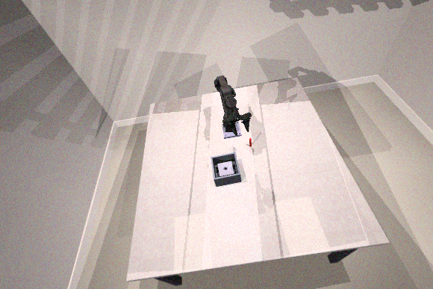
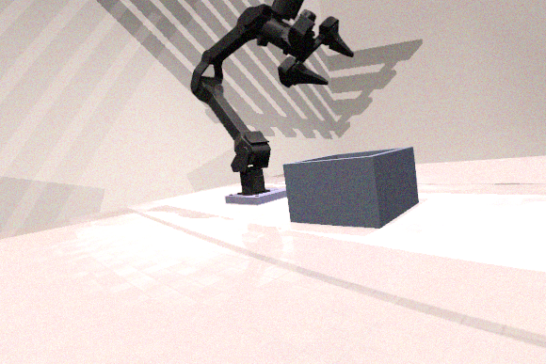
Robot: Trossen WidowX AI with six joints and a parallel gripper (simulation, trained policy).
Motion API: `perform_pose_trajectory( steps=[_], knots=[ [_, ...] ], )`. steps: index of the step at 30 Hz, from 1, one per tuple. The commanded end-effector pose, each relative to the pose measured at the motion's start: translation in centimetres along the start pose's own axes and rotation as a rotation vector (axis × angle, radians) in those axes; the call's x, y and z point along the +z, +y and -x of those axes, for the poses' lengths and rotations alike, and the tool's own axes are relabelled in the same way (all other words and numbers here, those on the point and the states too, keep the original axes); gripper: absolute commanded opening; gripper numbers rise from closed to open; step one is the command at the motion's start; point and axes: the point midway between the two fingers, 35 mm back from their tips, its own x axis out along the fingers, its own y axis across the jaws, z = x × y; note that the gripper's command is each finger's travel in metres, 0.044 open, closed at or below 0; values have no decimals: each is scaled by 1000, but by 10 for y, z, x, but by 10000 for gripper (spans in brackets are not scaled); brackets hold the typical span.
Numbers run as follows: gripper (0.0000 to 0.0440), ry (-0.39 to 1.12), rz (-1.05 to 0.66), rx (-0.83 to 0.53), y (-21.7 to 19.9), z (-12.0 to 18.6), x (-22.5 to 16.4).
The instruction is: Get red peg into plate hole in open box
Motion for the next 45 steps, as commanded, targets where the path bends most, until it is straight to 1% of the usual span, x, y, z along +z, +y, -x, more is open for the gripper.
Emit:
perform_pose_trajectory(
  steps=[1,12,17,21,28,39,41,43,45],
  knots=[
    [440,61,-52,-71,-12,-12,-16],
    [440,232,-226,-354,-53,-40,-76],
    [440,273,-297,-489,-71,-51,-103],
    [440,284,-340,-564,-83,-61,-121],
    [440,284,-382,-619,-99,-82,-145],
    [437,271,-437,-604,-123,-118,-174],
    [423,270,-451,-603,-126,-122,-178],
    [382,272,-467,-609,-130,-124,-181],
    [330,279,-480,-618,-133,-125,-184]
  ],
)
